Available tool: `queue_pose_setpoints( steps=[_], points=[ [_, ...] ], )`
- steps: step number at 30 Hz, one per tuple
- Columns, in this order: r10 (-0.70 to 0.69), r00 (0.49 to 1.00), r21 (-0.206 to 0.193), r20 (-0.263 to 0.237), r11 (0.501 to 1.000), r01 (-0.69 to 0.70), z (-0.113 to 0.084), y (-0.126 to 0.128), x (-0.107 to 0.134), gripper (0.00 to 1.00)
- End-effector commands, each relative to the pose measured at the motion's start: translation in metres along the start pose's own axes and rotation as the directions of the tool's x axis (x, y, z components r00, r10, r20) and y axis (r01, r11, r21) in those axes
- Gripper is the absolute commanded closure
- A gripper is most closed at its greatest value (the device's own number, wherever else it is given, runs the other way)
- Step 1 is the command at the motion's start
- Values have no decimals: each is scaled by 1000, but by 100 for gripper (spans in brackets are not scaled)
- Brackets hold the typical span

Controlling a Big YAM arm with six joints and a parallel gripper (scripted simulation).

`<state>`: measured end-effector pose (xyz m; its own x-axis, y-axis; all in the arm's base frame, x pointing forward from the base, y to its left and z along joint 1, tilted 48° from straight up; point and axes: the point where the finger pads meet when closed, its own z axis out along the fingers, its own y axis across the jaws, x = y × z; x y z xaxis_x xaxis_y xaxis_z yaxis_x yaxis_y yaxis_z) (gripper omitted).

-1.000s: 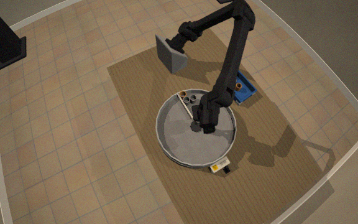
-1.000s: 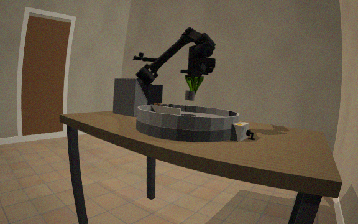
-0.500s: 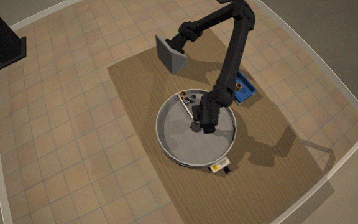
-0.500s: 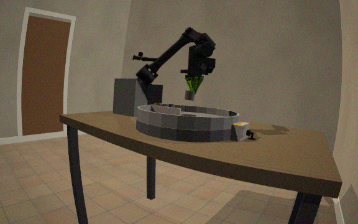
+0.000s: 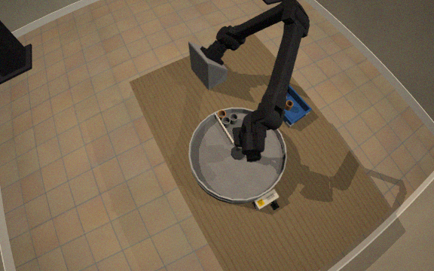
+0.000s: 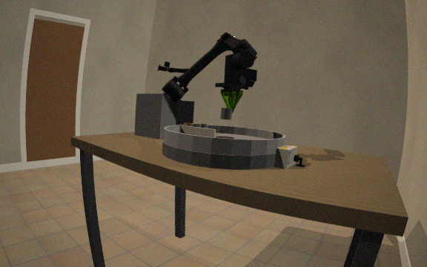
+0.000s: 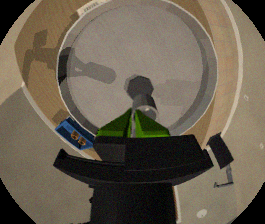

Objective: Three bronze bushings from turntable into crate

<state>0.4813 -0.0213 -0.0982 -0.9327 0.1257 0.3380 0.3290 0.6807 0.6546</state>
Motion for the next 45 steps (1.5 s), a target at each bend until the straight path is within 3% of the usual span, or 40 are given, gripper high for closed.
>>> queue_pose_setpoints(
  steps=[1, 4, 10, 14, 15, 20, 23, 27, 45],
  points=[
    [-11, 1000, 2, 19, 1000, 11, -6, 5, -16, 100],
    [4, 1000, 1, -12, 1000, -4, 16, 1, -1, 100],
    [4, 1000, 1, -12, 1000, -4, 43, 1, -1, 100],
    [-11, 1000, 2, 13, 1000, 11, 34, 4, -14, 100],
    [-4, 998, -5, 55, 1000, 5, 8, 5, -16, 100],
    [5, 999, -6, 45, 1000, -4, 12, 1, -14, 100],
    [-28, 999, 7, 18, 1000, 27, 27, 15, -11, 100],
    [-8, 999, -2, 36, 1000, 8, 17, 6, -13, 100],
    [-10, 999, -1, 35, 1000, 10, 18, 6, -13, 100]
  ],
)
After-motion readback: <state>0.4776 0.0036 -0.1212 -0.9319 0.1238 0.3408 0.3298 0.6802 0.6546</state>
